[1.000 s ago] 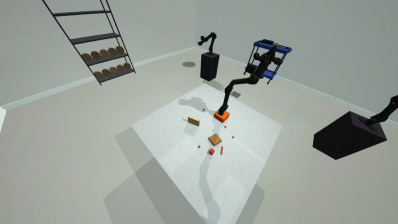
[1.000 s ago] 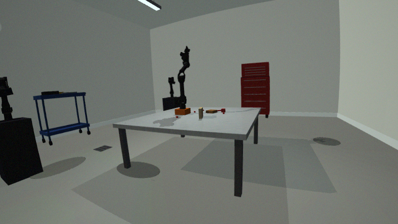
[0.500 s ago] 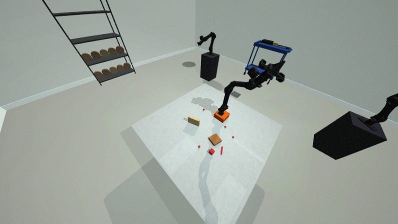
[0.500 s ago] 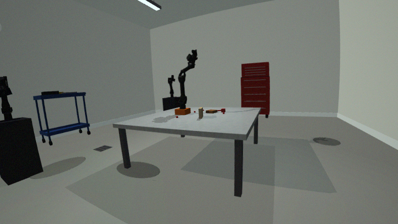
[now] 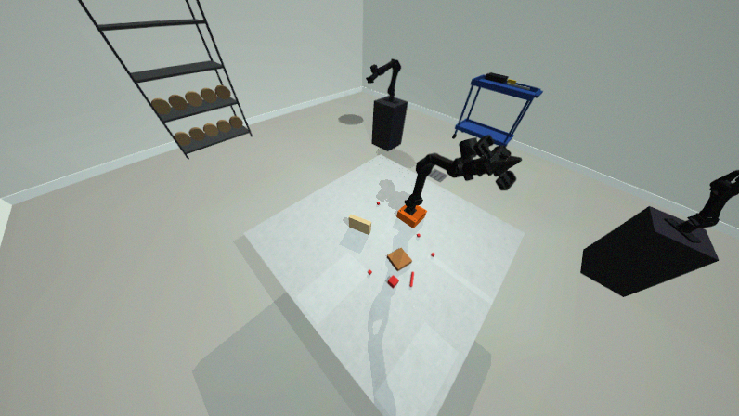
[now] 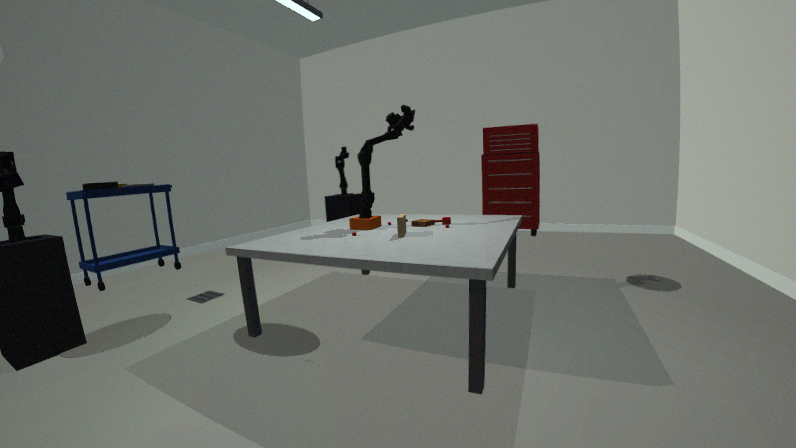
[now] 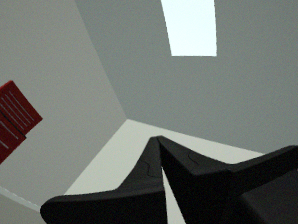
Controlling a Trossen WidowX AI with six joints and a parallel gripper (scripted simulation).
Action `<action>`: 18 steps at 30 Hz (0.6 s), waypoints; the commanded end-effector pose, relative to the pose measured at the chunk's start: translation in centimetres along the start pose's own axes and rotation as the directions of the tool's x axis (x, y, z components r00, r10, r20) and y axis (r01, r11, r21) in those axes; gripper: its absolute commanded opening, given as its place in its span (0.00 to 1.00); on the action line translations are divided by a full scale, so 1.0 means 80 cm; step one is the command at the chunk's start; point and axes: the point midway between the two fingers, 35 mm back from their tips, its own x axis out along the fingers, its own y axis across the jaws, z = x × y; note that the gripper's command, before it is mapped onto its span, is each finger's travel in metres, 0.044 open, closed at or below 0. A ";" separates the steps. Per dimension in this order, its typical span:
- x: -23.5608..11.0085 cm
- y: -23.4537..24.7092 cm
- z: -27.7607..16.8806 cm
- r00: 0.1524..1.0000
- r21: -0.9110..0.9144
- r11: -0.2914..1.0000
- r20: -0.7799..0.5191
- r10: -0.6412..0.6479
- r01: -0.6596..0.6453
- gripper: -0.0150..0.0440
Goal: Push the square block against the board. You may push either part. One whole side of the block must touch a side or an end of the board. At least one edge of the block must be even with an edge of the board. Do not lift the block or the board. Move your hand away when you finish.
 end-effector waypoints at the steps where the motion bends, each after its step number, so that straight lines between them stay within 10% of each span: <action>1: -0.004 0.017 -0.061 0.990 -0.041 0.997 -0.123 0.063 -0.069 0.25; 18: -0.080 0.026 -0.280 0.799 -0.079 0.954 -0.570 0.194 -0.289 0.25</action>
